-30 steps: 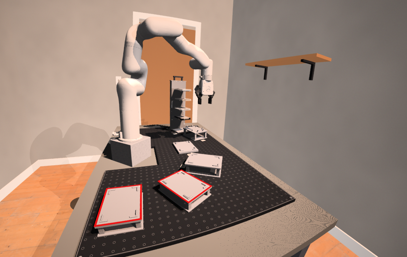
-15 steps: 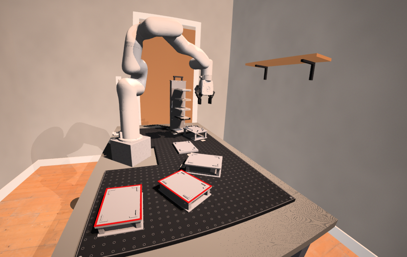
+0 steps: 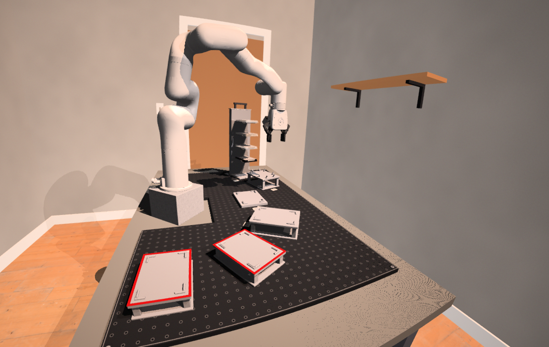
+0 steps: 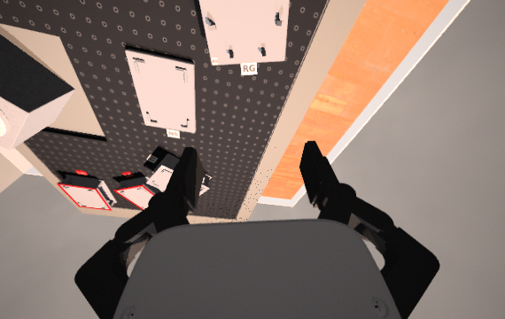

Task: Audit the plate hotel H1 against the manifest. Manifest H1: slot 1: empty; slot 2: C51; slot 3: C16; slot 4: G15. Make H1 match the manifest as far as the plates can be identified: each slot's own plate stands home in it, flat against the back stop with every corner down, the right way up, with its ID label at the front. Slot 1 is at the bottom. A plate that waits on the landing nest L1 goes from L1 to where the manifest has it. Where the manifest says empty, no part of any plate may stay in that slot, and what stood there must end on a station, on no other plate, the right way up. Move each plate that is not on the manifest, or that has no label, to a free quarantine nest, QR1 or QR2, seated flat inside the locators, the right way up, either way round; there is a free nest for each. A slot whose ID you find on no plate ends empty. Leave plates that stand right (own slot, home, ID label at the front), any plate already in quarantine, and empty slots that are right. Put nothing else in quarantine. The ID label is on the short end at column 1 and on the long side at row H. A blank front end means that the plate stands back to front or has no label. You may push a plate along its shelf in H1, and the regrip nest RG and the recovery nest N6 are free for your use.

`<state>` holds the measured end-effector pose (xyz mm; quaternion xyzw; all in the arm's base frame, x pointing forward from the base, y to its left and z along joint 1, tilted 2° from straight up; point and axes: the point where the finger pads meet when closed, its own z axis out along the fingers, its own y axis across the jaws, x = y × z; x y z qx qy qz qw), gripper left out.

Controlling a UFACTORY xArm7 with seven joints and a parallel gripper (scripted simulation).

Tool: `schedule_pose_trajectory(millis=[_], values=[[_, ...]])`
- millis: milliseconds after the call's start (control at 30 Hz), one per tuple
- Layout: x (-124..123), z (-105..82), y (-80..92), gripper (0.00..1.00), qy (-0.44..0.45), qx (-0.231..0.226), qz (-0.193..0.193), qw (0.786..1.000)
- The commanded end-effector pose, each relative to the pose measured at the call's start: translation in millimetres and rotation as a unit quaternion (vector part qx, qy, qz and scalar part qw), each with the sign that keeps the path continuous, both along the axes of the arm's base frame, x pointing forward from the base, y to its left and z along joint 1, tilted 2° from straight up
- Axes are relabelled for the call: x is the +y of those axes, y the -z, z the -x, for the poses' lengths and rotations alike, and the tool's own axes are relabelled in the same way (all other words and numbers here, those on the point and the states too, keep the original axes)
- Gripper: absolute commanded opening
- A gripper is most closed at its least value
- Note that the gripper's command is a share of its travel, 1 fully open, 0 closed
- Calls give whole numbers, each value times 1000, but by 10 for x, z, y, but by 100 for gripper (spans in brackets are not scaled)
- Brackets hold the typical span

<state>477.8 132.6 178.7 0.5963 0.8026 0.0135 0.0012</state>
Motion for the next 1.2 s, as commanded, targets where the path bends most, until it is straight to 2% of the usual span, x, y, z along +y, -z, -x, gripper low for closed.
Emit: schedule_pose_trajectory(millis=[0, 100, 1167], values=[[4, -13, -18, 100, 0, -2, 0, 1000], [4, -13, -18, 100, 0, -2, 0, 1000], [14, -23, 449, 100, 0, -2, 0, 1000]])
